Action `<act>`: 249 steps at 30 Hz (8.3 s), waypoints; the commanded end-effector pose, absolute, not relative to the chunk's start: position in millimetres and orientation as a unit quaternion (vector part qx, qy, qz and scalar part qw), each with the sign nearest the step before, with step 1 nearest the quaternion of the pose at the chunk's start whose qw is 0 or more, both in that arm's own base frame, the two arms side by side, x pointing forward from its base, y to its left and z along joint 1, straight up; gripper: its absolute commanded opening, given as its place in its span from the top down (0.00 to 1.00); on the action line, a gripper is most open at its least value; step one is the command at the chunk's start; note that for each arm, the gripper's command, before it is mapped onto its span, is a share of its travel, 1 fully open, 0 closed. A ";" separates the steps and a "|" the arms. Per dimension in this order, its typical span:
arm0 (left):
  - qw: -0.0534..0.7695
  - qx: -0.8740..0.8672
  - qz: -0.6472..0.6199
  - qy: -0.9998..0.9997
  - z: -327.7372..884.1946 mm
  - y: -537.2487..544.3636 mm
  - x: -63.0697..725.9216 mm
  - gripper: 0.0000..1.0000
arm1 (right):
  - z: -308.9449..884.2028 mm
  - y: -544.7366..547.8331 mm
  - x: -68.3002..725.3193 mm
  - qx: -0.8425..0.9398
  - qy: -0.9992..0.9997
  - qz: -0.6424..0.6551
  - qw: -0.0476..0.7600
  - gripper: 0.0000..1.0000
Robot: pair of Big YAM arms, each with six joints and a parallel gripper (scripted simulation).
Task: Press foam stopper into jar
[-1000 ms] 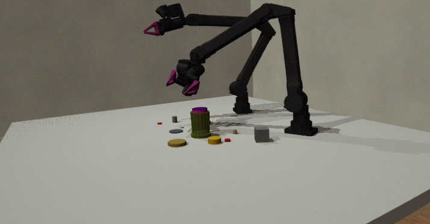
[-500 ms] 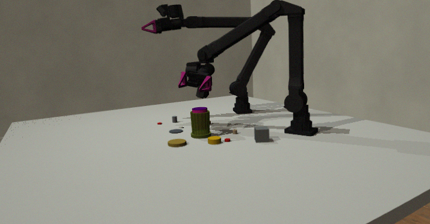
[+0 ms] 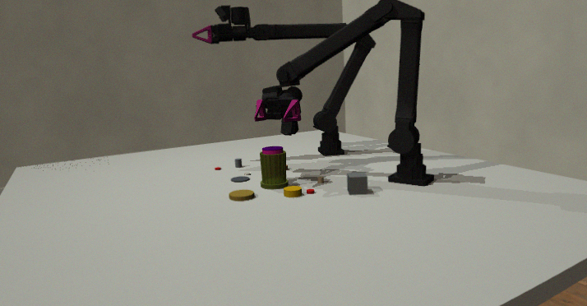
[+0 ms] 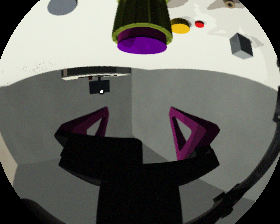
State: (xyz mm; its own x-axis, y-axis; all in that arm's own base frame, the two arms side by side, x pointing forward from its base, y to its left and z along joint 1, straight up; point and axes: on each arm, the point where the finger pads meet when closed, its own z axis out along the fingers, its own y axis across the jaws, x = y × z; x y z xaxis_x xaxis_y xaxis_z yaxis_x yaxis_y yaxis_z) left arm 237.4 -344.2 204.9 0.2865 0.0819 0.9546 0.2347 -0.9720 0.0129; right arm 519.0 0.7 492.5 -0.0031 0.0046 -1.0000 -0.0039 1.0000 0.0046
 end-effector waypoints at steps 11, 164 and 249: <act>0.068 -0.798 -0.590 -0.104 195.4 -341.4 242.0 0.02 | 497.6 -3.3 520.3 0.006 0.705 0.001 0.709 1.00; 0.049 -0.797 -0.592 -0.106 92.9 -347.4 235.0 0.36 | 456.8 104.6 555.0 -0.072 0.781 0.058 0.617 1.00; 0.049 -0.797 -0.592 -0.106 92.9 -347.4 235.0 0.36 | 246.6 380.7 434.7 -0.340 0.909 0.085 0.226 1.00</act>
